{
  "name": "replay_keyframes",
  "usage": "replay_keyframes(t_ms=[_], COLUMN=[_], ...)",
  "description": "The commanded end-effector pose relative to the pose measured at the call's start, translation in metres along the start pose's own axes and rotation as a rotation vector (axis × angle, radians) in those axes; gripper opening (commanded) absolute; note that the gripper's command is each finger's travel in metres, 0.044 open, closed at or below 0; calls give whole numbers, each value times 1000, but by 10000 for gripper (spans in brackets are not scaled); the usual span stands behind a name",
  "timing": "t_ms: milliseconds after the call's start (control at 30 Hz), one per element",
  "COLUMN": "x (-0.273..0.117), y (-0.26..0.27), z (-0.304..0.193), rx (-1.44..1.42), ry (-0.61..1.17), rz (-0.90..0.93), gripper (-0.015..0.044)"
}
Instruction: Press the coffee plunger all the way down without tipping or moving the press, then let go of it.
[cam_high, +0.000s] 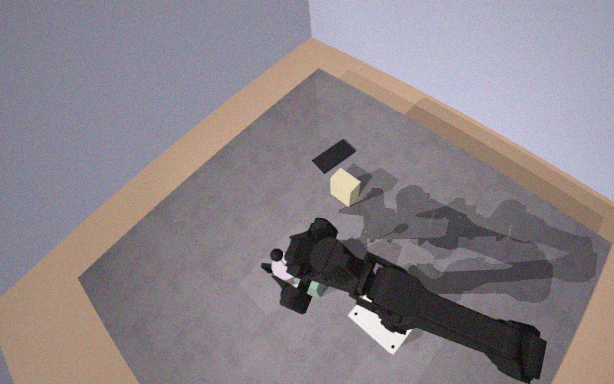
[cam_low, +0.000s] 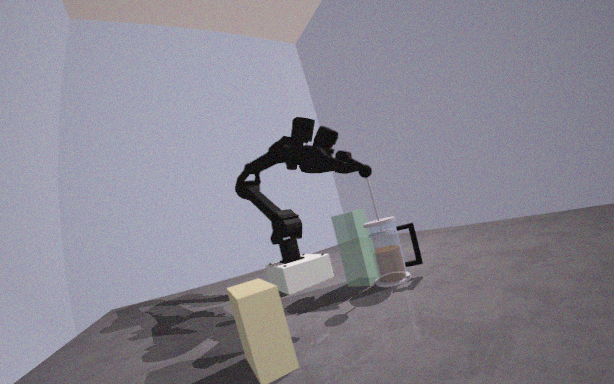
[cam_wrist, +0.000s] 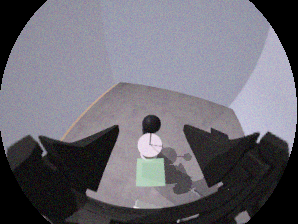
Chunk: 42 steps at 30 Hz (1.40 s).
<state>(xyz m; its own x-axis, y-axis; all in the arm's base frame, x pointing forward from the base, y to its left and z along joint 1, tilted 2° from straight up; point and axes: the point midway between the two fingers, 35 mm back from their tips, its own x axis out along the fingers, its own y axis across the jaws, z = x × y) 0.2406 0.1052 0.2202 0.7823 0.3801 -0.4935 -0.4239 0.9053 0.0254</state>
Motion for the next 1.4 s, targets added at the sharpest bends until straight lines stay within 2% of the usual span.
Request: replay_keyframes(t_ms=[0, 500, 867, 1033, 1367], x=[6, 28, 28, 28, 30], y=[-1, -1, -1, -1, -1], z=[0, -1, -1, -1, -4], rx=[3, 3, 3, 3, 3], ry=[0, -2, -2, -2, -2], rz=[-5, -5, -5, -5, -5], gripper=[440, 440, 151, 121, 121])
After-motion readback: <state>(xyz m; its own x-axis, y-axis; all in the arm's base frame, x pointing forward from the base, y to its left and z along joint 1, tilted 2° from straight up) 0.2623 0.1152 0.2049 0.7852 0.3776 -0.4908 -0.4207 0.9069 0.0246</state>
